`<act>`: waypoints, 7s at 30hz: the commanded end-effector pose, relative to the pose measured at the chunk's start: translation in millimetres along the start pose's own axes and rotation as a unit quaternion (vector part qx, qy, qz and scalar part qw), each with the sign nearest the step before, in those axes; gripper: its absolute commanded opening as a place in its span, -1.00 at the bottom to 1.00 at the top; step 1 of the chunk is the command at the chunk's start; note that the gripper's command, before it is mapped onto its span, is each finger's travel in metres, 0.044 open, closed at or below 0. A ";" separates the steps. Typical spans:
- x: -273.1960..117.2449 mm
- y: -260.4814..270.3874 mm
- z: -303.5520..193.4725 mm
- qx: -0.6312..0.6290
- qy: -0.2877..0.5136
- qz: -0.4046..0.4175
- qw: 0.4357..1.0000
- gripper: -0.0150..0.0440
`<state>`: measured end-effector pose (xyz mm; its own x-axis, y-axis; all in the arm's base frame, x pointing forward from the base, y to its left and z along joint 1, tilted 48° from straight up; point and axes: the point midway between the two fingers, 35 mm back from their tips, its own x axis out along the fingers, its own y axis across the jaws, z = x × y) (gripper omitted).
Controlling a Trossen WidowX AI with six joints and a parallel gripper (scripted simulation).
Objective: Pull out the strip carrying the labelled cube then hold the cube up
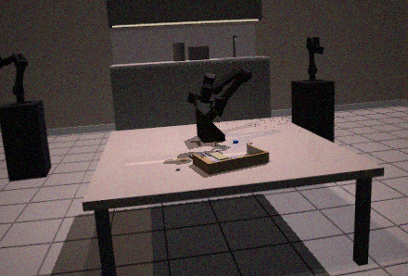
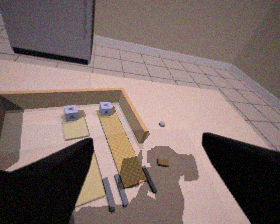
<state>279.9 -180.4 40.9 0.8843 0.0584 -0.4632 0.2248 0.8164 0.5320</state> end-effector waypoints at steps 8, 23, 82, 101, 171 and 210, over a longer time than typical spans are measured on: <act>22.1 65.0 -17.2 0.090 0.074 0.108 0.987 0.86; 22.1 65.0 -17.2 0.090 0.074 0.108 0.987 0.86; 202.2 3.0 -104.1 -0.097 0.490 0.210 0.840 -0.49; 213.4 13.5 -131.6 -0.097 0.490 0.211 0.840 -0.49; 223.0 18.8 -143.1 -0.097 0.490 0.212 0.840 -0.49; 190.7 2.1 -166.4 -0.096 0.491 0.211 0.840 -0.49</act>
<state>391.1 -74.9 -158.6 0.1029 0.7352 -0.6700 -0.1821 0.6761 0.7140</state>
